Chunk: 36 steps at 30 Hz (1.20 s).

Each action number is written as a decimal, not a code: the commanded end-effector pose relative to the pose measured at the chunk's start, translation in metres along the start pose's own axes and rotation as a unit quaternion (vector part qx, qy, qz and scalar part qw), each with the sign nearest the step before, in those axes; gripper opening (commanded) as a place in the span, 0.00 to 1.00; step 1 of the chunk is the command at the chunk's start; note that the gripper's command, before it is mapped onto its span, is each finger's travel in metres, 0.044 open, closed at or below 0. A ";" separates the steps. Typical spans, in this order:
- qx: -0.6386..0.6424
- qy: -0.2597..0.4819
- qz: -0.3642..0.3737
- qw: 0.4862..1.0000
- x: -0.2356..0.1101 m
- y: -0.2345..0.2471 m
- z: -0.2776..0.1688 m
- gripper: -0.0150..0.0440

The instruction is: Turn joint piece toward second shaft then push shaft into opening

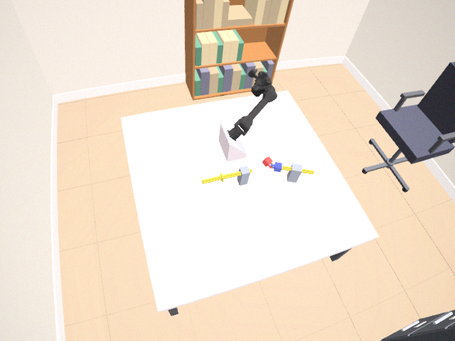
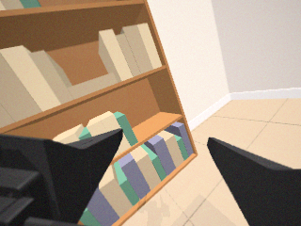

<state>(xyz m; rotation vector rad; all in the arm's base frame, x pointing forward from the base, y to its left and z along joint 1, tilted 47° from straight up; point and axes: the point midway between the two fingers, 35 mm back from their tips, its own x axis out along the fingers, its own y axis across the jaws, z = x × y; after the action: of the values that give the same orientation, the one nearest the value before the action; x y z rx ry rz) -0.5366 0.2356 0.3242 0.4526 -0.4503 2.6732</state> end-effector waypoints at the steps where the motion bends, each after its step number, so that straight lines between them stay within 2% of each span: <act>1: -0.018 0.011 -0.023 1.000 -0.005 -0.038 0.002 1.00; 8: -0.046 0.032 -0.070 0.996 -0.018 -0.106 0.005 1.00; 17: -0.095 0.073 -0.157 0.980 -0.061 -0.222 0.020 1.00; 26: -0.140 0.115 -0.243 0.953 -0.127 -0.322 0.046 1.00; 36: -0.184 0.160 -0.348 0.905 -0.220 -0.413 0.090 1.00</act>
<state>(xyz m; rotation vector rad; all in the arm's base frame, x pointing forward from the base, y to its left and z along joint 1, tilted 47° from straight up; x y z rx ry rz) -0.1878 0.4866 0.4140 0.0596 -0.5492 1.9472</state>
